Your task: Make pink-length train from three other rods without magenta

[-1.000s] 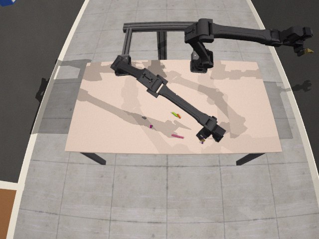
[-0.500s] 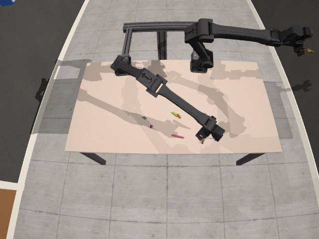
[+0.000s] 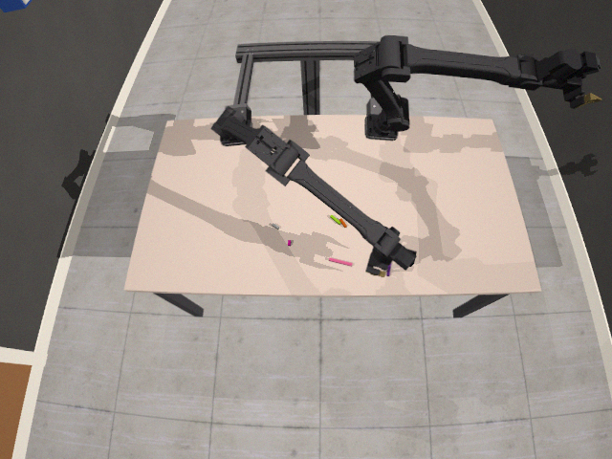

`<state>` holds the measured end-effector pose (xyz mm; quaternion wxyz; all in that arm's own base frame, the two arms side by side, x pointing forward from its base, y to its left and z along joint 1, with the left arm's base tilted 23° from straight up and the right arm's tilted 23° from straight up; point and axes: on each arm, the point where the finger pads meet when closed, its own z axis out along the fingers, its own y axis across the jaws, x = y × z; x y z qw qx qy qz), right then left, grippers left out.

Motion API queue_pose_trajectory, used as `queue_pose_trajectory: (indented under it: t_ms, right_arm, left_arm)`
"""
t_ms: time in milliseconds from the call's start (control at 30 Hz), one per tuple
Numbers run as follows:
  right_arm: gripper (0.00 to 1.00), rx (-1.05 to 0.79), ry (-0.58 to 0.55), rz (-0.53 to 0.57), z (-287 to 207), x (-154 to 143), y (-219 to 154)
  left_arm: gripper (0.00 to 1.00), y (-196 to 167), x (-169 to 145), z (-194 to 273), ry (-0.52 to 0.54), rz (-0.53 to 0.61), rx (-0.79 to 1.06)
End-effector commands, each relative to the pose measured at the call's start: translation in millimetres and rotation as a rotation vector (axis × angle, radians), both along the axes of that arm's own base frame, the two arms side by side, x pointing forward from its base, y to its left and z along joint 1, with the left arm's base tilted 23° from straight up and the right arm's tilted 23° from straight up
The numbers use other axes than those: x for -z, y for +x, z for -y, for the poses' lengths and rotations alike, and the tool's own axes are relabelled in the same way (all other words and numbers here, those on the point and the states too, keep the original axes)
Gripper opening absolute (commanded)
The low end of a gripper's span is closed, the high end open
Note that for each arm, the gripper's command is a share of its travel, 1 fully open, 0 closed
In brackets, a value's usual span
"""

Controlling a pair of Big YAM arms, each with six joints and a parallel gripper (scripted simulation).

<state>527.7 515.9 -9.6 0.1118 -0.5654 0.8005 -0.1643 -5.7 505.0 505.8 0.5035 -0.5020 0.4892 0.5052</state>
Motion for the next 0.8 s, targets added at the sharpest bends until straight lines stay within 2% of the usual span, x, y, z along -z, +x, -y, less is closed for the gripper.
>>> queue_pose_trajectory:
  t_ms: [0,233,300,333,767]
  right_arm:
    - [1.0,-0.173,-0.001,0.025,0,-33,11]
    - [1.0,-0.371,-0.087,0.001,23,-34,11]
    - [1.0,-0.371,-0.087,0.001,23,-34,11]
    - [1.0,-0.443,-0.118,-0.007,31,-34,10]
    - [1.0,-0.808,-0.278,-0.052,74,-34,3]
  left_arm:
    - [1.0,-5,-48,2,0.088,-0.013,-0.009]
    - [1.0,-5,-48,2,0.088,-0.013,-0.009]
    - [1.0,-5,-48,2,0.088,-0.013,-0.009]
    - [1.0,-5,-48,2,0.088,-0.013,-0.009]
    - [1.0,-5,-48,2,0.088,-0.013,-0.009]
